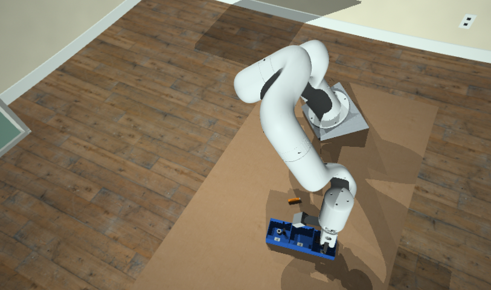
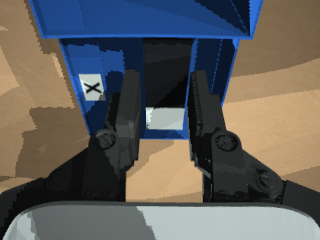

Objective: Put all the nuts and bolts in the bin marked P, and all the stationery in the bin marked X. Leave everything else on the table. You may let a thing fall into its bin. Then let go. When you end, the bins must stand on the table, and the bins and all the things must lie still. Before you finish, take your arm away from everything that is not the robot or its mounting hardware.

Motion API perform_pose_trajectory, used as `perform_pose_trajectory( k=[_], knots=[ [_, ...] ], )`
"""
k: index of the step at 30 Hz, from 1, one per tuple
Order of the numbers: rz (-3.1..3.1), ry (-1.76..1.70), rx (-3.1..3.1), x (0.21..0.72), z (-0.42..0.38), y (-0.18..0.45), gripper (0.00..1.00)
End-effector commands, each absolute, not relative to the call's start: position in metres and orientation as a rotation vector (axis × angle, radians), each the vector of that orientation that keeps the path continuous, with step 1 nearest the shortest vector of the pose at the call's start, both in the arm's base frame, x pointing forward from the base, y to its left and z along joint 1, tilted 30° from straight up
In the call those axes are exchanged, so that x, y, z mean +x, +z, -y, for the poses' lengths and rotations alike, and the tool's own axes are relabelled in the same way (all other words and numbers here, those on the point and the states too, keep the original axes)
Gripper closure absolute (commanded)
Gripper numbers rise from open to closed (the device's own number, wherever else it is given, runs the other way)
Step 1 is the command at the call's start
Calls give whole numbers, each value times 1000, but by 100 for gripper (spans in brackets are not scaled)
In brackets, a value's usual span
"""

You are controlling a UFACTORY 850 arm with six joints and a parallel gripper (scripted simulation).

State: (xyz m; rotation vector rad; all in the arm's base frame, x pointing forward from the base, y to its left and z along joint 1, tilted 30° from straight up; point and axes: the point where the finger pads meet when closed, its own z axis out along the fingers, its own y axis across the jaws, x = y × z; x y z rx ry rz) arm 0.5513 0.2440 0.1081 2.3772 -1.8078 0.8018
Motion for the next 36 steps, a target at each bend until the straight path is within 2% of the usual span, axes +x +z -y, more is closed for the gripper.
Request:
perform_pose_trajectory(
  k=[1,36],
  knots=[
    [1809,803,2378,550,-247,114,71],
    [1809,803,2378,537,-258,143,71]
  ],
)
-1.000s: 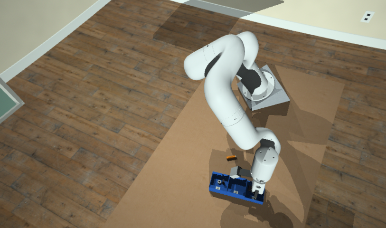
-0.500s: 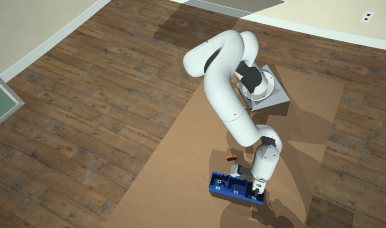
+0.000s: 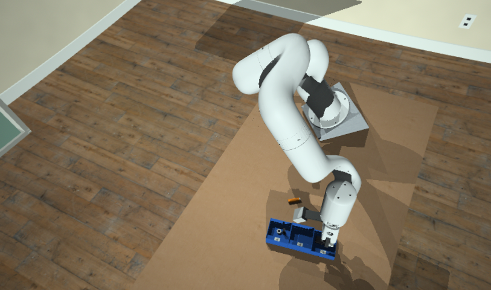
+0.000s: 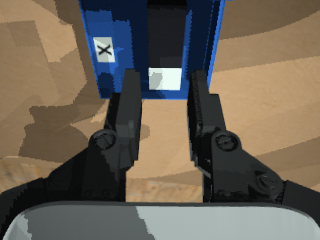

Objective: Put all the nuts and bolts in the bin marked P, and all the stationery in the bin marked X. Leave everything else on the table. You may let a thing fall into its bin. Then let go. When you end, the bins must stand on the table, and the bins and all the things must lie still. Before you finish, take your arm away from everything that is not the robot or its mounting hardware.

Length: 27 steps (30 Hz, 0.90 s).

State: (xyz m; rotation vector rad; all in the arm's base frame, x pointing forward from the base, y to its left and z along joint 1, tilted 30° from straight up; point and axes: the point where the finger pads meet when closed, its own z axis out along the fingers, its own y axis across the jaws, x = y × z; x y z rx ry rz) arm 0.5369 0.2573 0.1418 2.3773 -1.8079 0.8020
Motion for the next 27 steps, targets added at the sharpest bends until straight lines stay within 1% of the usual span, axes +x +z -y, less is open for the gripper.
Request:
perform_pose_trajectory(
  k=[1,2,3,27],
  knots=[
    [1809,803,2378,537,-258,143,71],
    [1809,803,2378,537,-258,143,71],
    [1809,803,2378,536,-260,147,0],
    [1809,803,2379,503,-289,223,0]
  ],
)
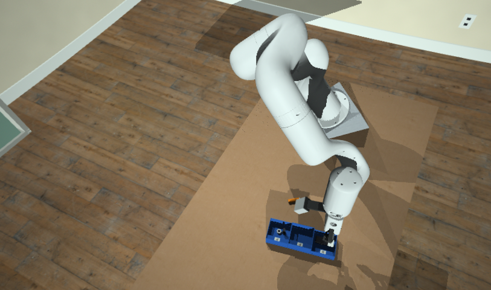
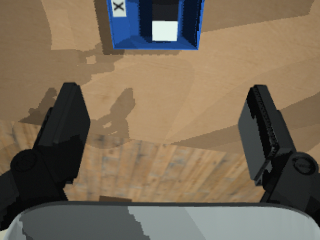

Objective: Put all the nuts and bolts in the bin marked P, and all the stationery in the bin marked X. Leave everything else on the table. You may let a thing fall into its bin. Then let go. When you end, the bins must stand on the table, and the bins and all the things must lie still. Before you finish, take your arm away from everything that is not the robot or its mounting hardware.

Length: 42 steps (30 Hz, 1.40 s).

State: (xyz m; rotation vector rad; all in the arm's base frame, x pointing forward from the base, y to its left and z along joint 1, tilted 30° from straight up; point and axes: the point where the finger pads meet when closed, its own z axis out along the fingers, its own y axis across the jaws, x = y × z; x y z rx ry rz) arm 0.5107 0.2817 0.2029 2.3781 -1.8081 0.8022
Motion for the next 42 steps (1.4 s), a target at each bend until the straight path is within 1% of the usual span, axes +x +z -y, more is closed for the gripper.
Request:
perform_pose_trajectory(
  k=[1,12,42],
  knots=[
    [1809,803,2379,501,-291,226,0],
    [1809,803,2379,488,-303,256,0],
    [1809,803,2379,488,-303,256,0]
  ],
)
